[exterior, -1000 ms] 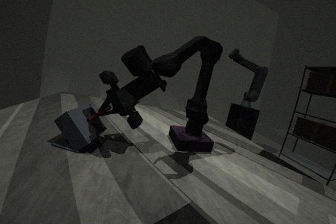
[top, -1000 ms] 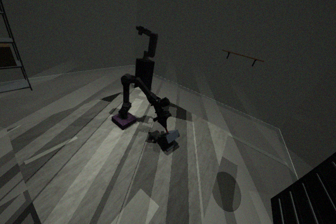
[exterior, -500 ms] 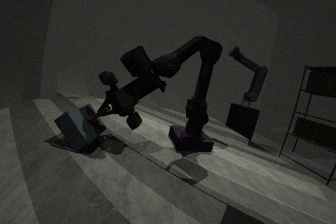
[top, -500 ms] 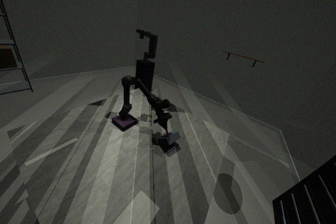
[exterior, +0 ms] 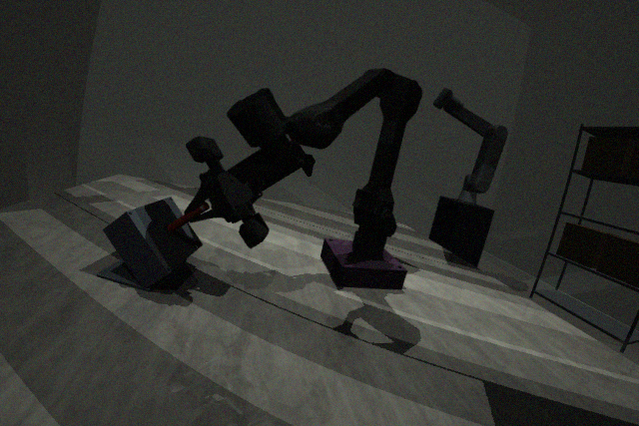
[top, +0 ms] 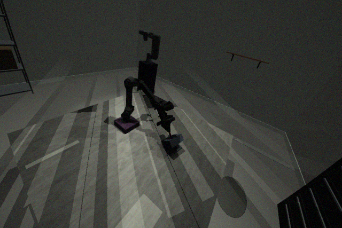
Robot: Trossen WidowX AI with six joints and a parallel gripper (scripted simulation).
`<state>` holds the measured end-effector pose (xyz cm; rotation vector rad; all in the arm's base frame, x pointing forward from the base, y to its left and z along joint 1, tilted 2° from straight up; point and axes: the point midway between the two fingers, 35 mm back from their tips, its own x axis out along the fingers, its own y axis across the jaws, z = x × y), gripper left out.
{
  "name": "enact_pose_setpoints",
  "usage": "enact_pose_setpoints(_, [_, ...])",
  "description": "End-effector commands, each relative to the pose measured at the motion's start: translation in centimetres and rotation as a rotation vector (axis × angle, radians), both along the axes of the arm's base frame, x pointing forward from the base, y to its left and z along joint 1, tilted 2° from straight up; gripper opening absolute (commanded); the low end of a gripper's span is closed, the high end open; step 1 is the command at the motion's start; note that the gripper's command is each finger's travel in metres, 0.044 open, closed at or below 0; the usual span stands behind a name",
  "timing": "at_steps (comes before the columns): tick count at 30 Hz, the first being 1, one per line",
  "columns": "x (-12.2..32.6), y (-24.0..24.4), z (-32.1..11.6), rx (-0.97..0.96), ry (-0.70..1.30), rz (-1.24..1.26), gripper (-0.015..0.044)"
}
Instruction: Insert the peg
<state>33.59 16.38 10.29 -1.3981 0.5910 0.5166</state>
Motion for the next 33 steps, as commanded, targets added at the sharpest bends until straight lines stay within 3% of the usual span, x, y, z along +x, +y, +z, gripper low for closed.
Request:
enact_pose_setpoints(1, [0.07,0.07,-0.3,-0.004,0.006,0.004,0.0])
enact_pose_setpoints(33, [0.83,0.08,-0.71,-0.004,0.005,0.004,0.0])
